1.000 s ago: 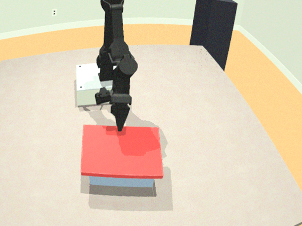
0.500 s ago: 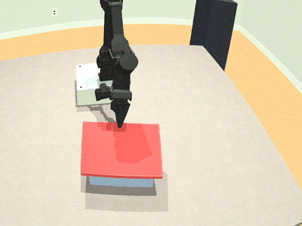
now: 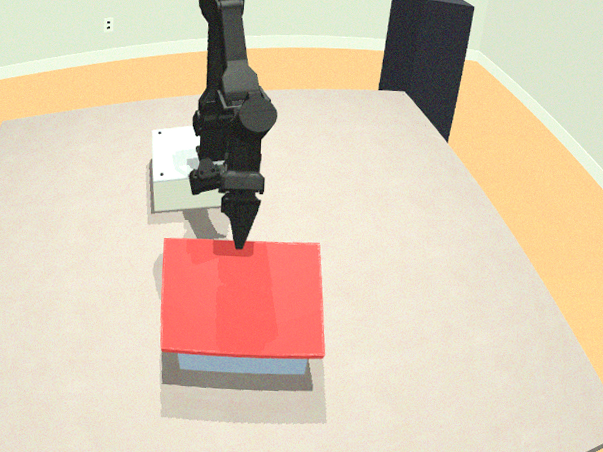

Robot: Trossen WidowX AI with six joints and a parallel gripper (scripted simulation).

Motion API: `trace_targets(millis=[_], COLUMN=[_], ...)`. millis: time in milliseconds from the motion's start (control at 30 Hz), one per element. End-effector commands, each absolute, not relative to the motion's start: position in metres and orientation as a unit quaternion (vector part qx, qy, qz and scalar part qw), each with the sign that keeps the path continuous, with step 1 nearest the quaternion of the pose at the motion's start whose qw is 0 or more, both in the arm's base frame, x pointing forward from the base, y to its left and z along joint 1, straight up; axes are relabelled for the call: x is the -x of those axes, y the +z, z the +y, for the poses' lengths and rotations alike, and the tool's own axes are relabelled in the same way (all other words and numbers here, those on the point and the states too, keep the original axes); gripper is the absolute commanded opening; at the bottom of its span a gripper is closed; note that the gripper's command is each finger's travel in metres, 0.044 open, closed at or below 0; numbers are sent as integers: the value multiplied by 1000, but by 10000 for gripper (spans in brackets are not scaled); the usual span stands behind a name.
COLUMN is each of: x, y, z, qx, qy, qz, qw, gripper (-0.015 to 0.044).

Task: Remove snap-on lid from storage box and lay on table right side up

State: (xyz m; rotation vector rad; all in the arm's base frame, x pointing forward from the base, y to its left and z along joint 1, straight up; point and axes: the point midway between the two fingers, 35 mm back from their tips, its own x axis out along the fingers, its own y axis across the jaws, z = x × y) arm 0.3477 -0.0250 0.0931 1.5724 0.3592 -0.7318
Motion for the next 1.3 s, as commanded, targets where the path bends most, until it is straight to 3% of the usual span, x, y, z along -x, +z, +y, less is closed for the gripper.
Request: trace_targets(millis=[0,1267], x=[-354,-381], y=[105,156], z=[-25,-31], qx=[-690,-690], qy=[-311,-310], qz=[153,152], qw=[636,636], gripper=[0,0])
